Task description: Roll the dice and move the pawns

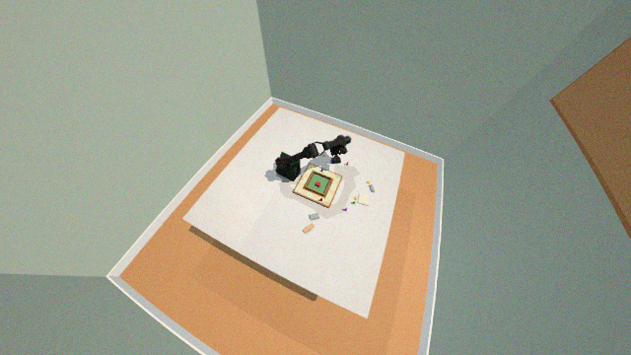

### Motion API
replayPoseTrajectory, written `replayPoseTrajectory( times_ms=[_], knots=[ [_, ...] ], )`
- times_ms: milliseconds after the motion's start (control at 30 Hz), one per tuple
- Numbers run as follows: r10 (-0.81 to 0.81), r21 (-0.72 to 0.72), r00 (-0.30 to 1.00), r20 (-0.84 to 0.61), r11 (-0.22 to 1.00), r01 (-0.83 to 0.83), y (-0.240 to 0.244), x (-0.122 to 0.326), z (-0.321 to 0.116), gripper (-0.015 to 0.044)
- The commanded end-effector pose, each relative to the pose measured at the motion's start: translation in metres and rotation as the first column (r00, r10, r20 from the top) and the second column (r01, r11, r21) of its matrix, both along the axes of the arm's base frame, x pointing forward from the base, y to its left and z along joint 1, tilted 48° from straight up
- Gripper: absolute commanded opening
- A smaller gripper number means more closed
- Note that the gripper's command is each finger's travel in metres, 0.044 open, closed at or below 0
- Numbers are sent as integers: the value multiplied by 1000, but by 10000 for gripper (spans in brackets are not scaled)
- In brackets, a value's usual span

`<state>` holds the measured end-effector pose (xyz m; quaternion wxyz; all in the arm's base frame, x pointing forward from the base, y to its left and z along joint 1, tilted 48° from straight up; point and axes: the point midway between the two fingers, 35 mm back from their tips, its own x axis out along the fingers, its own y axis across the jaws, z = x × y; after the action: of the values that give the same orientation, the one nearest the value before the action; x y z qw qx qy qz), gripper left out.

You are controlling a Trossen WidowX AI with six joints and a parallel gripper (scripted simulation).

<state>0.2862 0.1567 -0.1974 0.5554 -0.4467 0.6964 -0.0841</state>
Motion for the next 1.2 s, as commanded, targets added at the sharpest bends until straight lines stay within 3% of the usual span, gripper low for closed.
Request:
replayPoseTrajectory(
  times_ms=[0,667,900,1100,1167],
  knots=[
    [6,-8,1000,-7,1000,-6,-6,-1,-5,275],
    [6,-9,1000,-6,1000,-6,-27,0,-24,275],
    [6,-9,1000,-6,1000,-6,-27,0,-24,91],
    [6,-9,1000,-6,1000,-6,-27,0,-24,51],
    [6,-8,1000,-3,1000,-6,-26,0,-24,0]
  ],
)
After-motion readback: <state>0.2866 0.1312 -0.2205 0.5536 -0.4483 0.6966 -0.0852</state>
